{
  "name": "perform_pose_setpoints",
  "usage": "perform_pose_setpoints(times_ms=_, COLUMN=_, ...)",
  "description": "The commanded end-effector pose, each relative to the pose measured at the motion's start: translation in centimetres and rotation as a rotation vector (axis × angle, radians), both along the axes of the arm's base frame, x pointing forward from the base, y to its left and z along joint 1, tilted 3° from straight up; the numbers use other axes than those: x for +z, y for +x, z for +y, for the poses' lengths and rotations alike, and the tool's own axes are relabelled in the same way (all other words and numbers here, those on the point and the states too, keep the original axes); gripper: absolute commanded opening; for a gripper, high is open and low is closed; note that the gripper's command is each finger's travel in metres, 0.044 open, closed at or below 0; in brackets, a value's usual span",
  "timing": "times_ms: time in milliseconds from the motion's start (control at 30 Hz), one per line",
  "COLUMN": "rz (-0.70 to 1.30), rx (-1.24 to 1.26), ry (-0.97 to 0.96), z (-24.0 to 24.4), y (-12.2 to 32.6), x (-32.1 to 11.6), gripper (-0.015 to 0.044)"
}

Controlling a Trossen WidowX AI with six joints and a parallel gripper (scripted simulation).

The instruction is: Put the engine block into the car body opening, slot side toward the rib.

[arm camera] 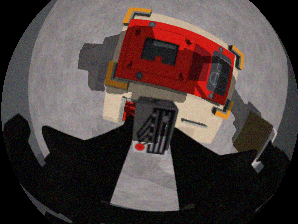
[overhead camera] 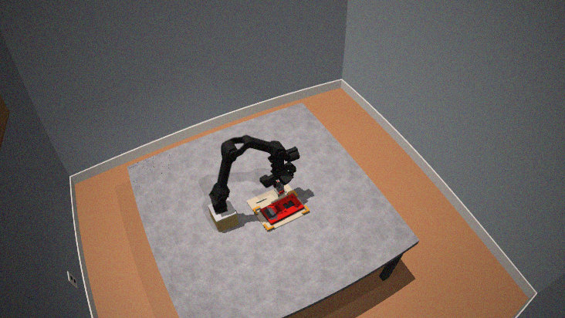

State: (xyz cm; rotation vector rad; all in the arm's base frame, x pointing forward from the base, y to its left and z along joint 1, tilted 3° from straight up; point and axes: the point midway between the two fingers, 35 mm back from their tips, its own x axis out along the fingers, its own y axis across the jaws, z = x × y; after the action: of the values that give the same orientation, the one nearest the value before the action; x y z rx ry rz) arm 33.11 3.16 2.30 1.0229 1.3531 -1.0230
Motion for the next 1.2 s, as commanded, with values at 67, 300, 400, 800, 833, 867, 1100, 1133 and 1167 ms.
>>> perform_pose_setpoints(times_ms=67, rz=0.001, rx=-0.207, ry=-0.011, z=-1.1, y=0.5, x=-0.4, gripper=0.0000)
perform_pose_setpoints(times_ms=300, rz=0.005, rx=-0.451, ry=-0.017, z=-2.3, y=0.9, x=-0.9, gripper=0.0000)
perform_pose_setpoints(times_ms=400, rz=0.007, rx=-0.556, ry=-0.020, z=-2.8, y=1.1, x=-1.1, gripper=0.0000)
perform_pose_setpoints(times_ms=800, rz=0.013, rx=-0.975, ry=-0.031, z=-5.0, y=1.7, x=-2.0, gripper=0.0000)
perform_pose_setpoints(times_ms=833, rz=0.014, rx=-1.009, ry=-0.032, z=-5.2, y=1.7, x=-2.1, gripper=0.0000)
perform_pose_setpoints(times_ms=867, rz=0.015, rx=-1.044, ry=-0.033, z=-5.3, y=1.8, x=-2.2, gripper=0.0000)
perform_pose_setpoints(times_ms=1100, rz=0.018, rx=-1.289, ry=-0.039, z=-6.6, y=2.0, x=-2.7, gripper=0.0000)
perform_pose_setpoints(times_ms=1133, rz=0.019, rx=-1.323, ry=-0.040, z=-6.8, y=2.1, x=-2.7, gripper=0.0000)
perform_pose_setpoints(times_ms=1167, rz=0.019, rx=-1.358, ry=-0.041, z=-7.0, y=2.1, x=-2.8, gripper=0.0000)
